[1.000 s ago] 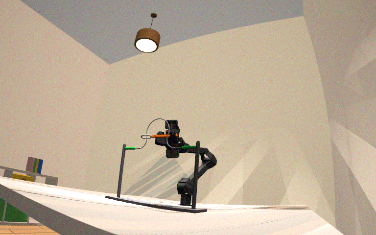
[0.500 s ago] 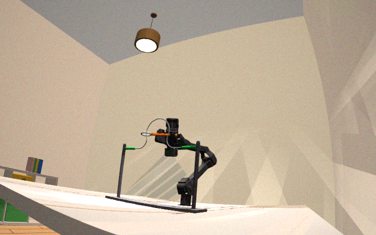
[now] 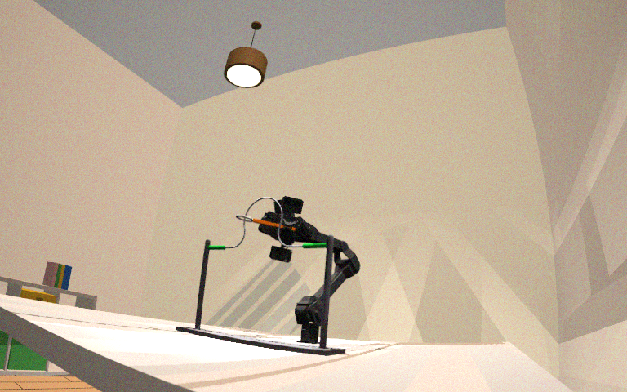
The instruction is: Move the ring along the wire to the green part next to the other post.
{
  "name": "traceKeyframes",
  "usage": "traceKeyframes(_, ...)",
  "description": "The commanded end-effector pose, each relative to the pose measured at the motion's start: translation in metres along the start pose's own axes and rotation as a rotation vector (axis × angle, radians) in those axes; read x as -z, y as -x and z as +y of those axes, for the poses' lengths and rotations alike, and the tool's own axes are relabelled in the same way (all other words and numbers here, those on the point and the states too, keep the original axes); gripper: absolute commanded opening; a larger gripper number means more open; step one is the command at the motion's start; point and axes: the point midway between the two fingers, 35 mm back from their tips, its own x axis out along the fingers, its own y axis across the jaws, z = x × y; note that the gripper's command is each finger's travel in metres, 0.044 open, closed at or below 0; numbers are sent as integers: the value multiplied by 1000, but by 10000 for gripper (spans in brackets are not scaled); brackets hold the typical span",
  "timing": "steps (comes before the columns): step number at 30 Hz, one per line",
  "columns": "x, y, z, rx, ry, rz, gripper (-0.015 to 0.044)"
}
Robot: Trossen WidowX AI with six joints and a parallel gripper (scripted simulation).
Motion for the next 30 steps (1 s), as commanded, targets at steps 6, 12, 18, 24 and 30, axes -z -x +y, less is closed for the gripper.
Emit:
traceKeyframes(6,0,0,-5,91,124,-9,-150)
traceKeyframes(12,-1,0,-9,154,202,-15,-150)
traceKeyframes(18,-2,0,-13,216,280,-22,-150)
traceKeyframes(24,-3,1,-17,277,358,-30,-150)
traceKeyframes(30,-5,2,-21,336,436,-38,-150)
